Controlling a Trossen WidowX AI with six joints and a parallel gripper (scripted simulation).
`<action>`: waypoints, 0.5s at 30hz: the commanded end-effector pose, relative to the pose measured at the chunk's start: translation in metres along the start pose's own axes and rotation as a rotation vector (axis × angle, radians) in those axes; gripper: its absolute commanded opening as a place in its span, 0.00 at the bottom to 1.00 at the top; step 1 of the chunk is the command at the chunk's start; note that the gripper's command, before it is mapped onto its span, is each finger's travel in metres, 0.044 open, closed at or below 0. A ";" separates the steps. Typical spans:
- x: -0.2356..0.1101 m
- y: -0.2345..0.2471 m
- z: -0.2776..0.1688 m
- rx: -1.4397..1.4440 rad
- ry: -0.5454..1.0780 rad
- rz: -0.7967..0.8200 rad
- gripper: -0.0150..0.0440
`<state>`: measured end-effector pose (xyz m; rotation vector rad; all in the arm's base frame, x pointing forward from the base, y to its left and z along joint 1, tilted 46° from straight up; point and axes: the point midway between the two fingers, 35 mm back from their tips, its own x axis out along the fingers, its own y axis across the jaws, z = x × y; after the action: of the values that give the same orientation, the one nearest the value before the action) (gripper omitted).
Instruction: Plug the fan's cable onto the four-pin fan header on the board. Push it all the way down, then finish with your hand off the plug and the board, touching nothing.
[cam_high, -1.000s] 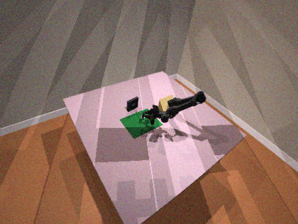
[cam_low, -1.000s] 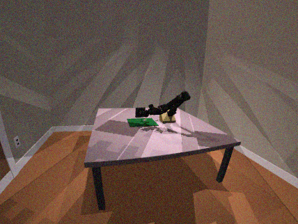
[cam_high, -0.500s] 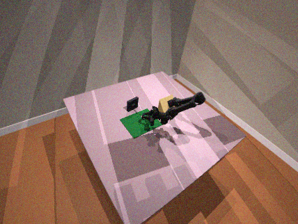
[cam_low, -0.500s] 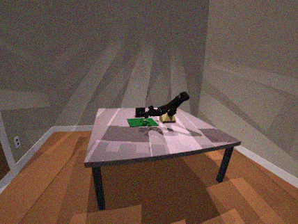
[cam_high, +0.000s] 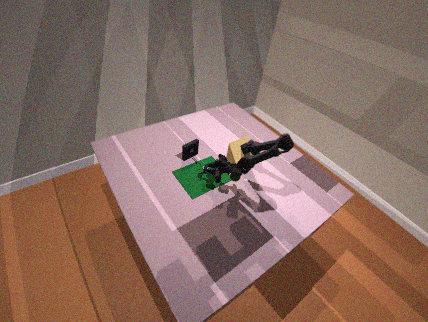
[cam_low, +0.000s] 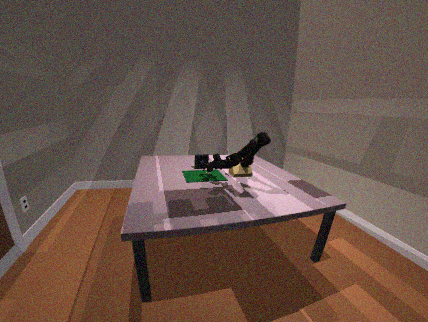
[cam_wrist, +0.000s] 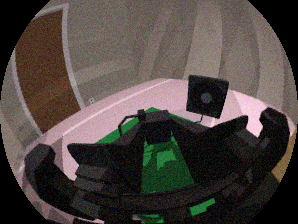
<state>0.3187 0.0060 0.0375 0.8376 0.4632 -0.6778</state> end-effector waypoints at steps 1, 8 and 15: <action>0.001 0.000 -0.002 0.005 -0.006 0.000 0.25; 0.002 0.000 -0.008 0.005 -0.005 0.000 0.25; 0.003 0.000 -0.015 0.005 -0.005 0.000 0.25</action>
<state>0.3186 0.0156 0.0276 0.8371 0.4646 -0.6786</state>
